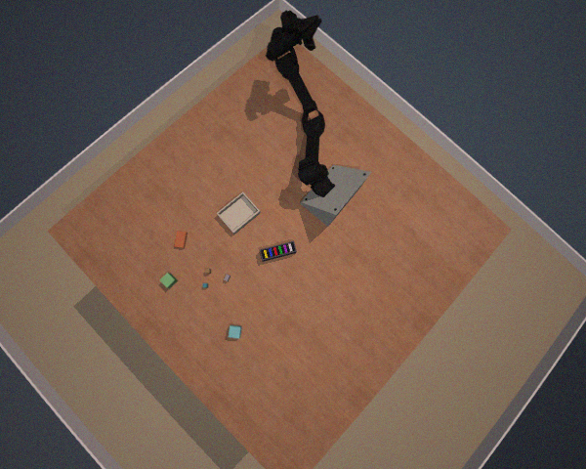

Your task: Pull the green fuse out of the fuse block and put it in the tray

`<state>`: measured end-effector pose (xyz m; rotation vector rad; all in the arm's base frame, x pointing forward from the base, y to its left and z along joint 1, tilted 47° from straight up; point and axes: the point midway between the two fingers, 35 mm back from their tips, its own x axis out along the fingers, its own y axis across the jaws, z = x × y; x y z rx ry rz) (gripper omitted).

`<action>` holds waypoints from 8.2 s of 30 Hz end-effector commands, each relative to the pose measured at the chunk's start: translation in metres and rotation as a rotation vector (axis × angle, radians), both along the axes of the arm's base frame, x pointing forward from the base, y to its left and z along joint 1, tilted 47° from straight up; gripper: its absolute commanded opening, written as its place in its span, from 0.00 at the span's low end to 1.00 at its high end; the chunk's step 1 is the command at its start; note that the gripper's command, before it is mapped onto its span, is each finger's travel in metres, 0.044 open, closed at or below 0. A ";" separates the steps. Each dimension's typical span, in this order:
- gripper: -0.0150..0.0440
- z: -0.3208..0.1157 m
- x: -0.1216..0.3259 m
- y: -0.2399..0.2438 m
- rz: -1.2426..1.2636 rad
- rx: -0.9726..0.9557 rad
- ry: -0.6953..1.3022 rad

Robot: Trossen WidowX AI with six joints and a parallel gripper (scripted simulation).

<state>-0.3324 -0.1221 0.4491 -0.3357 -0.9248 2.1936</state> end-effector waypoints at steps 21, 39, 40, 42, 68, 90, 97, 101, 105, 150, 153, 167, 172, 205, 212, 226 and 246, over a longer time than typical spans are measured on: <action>0.37 0.126 0.173 0.157 -0.162 -0.309 0.952; 0.37 0.081 0.402 0.314 -0.457 -0.604 1.939; 0.37 0.075 0.412 0.319 -0.476 -0.610 1.992; 0.37 0.057 0.438 0.332 -0.526 -0.624 2.125; 0.37 -0.307 0.631 0.315 -1.833 0.489 3.415; 0.37 -0.433 0.612 0.196 -2.648 1.892 2.433; 0.37 -0.437 0.613 0.191 -2.648 1.892 2.434; 0.37 -0.440 0.613 0.188 -2.648 1.892 2.433; 0.37 -0.442 0.613 0.185 -2.648 1.892 2.433; 0.37 -0.460 0.613 0.166 -2.648 1.894 2.430; 0.35 -0.460 0.613 0.167 -2.639 1.901 2.437; 0.25 -0.459 0.613 0.168 -2.639 1.901 2.437; 0.25 -0.457 0.613 0.170 -2.640 1.900 2.437; 0.25 -0.446 0.612 0.181 -2.643 1.896 2.437; 0.25 -0.444 0.612 0.184 -2.644 1.895 2.436; 0.25 -0.439 0.611 0.189 -2.646 1.894 2.435; 0.25 -0.430 0.609 0.198 -2.648 1.892 2.434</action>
